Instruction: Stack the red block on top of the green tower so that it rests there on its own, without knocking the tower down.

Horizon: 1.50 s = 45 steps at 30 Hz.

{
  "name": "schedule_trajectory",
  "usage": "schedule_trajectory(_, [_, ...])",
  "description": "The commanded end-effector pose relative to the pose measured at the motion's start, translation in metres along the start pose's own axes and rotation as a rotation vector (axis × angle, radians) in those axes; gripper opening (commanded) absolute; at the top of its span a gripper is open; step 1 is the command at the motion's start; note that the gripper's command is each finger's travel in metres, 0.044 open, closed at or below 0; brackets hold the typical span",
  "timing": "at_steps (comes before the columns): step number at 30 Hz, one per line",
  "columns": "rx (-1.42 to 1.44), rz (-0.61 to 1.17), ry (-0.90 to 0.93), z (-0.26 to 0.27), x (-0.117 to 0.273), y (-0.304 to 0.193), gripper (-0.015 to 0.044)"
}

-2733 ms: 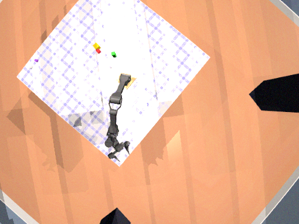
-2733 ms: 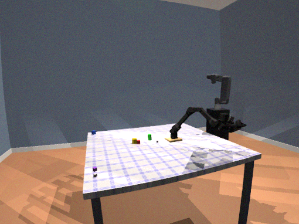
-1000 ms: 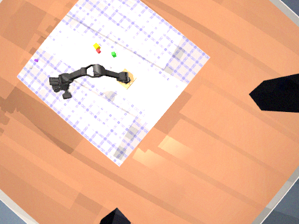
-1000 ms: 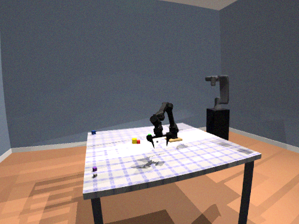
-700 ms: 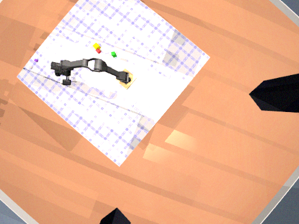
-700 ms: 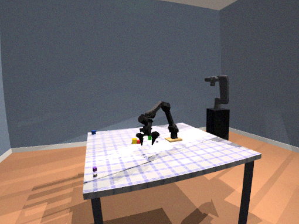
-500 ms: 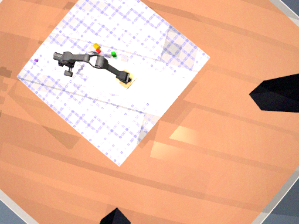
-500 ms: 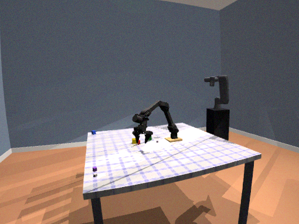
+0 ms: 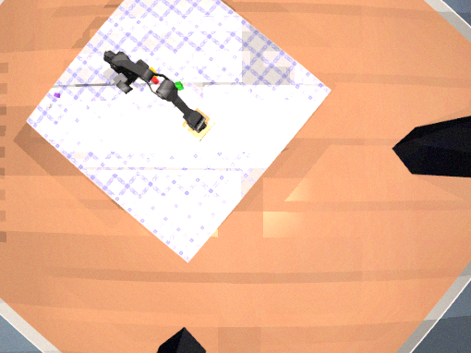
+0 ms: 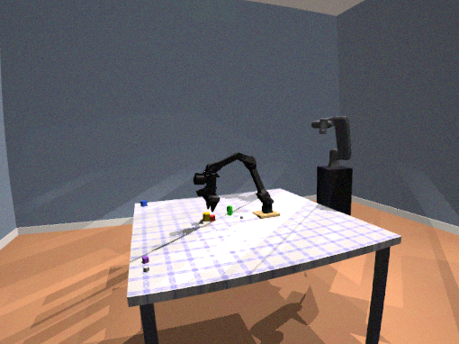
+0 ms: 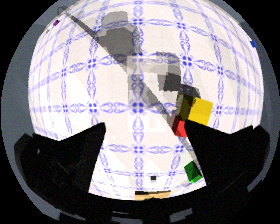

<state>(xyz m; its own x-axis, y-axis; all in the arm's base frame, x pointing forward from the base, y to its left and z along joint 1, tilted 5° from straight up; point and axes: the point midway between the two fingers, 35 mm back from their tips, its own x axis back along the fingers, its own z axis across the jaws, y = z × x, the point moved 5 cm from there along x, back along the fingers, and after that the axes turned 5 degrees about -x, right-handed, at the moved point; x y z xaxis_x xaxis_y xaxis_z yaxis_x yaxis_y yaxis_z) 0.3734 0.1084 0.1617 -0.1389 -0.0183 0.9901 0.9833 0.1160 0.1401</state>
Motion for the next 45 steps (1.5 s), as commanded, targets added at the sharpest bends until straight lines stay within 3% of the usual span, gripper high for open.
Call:
schedule_trajectory(1, [-0.143,0.069,-0.072,-0.048,0.009,-0.009,0.044])
schedule_trajectory(11, [-0.187,0.094,-0.093,-0.064,0.01,-0.016,0.044])
schedule_trajectory(20, [-0.187,0.094,-0.093,-0.068,-0.031,-0.021,0.044])
schedule_trajectory(45, [-0.187,0.094,-0.093,-0.07,-0.057,-0.024,0.044])
